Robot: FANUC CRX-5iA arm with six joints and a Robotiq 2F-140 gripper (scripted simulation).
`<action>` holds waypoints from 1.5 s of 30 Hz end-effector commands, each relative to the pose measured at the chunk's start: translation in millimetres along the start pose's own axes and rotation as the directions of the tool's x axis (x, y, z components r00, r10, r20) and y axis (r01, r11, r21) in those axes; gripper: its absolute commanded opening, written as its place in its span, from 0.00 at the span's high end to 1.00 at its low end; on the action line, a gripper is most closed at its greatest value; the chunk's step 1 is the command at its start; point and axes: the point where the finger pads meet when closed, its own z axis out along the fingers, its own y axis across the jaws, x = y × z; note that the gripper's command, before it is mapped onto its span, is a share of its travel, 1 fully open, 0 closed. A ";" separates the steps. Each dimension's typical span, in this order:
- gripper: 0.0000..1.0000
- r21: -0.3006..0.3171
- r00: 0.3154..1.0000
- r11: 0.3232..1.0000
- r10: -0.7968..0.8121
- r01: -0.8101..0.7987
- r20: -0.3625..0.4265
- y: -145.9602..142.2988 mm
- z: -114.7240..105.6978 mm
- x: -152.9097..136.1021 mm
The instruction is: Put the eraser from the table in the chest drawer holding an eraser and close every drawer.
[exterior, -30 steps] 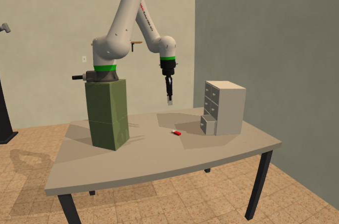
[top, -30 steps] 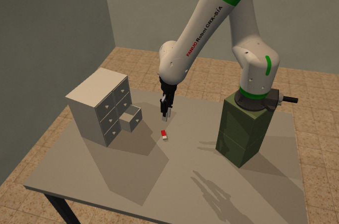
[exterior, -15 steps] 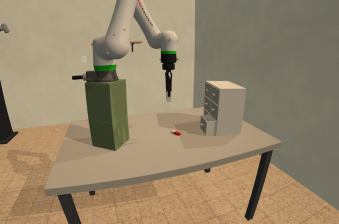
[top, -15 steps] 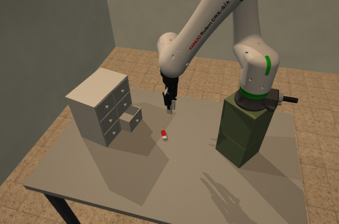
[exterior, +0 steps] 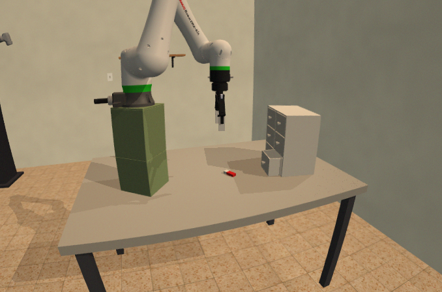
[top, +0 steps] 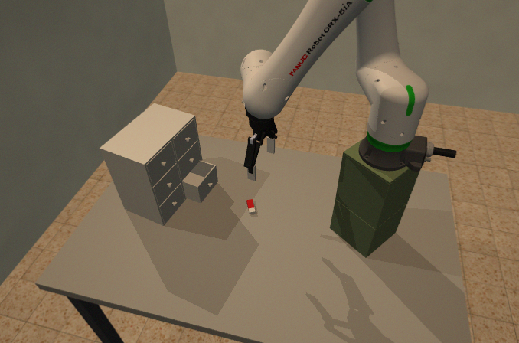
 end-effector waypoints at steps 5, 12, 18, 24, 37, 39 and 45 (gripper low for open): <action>0.00 0.000 1.000 1.000 0.000 0.000 0.000 0.0 -0.1 -0.2; 0.00 -0.001 1.000 1.000 0.000 0.000 0.000 0.0 -7.0 -0.2; 0.00 -0.001 1.000 1.000 0.000 0.000 0.000 0.0 -36.4 -0.2; 0.00 -0.001 1.000 1.000 0.000 0.000 0.000 0.0 -52.3 -0.2; 0.00 -0.001 0.993 0.993 -0.117 0.117 0.000 0.7 -53.5 -5.7; 0.00 -0.001 0.982 0.982 -0.189 0.189 0.000 1.2 -53.9 -9.1; 0.00 -0.001 0.921 0.921 -0.389 0.389 0.000 2.3 -54.7 -18.9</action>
